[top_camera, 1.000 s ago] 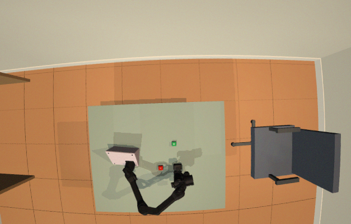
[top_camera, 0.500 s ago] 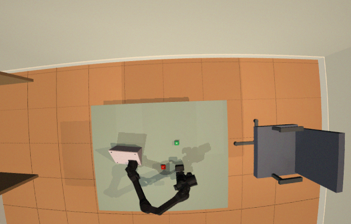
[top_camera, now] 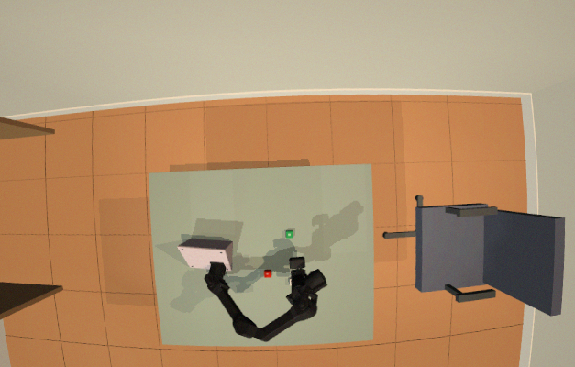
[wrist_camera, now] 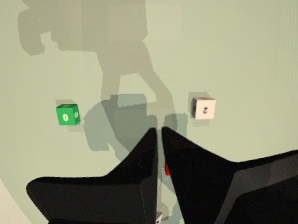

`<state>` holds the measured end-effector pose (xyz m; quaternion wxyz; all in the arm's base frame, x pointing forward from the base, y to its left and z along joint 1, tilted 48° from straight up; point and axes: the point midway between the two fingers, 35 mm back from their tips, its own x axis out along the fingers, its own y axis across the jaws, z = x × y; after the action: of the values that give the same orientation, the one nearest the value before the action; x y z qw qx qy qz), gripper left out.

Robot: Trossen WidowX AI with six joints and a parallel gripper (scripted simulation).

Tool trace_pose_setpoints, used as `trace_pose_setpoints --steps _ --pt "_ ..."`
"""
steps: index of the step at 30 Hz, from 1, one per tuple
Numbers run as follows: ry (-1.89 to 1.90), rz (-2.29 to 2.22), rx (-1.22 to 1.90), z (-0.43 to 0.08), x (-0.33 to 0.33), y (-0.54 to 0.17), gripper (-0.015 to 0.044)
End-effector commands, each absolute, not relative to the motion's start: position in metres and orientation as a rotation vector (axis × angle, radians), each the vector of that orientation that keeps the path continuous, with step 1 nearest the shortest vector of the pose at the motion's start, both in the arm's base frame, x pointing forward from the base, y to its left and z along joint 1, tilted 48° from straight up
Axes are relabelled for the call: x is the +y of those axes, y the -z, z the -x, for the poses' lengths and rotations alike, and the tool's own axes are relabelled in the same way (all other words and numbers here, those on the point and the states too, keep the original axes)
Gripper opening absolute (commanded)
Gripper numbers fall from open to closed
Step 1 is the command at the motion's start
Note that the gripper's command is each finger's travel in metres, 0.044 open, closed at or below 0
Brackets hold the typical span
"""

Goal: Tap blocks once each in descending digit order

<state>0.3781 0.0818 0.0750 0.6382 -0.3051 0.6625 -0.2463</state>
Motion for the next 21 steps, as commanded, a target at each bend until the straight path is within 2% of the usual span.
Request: trace_pose_setpoints --steps 1,7,16,21 --pt "0.576 0.683 1.522 -0.37 0.129 -0.024 0.002" --pt "0.615 0.651 1.512 -0.348 0.181 0.038 0.002" --pt "0.615 0.651 1.512 -0.348 0.179 0.039 0.002" --pt "0.616 0.651 1.51 -0.35 0.143 0.075 0.002"
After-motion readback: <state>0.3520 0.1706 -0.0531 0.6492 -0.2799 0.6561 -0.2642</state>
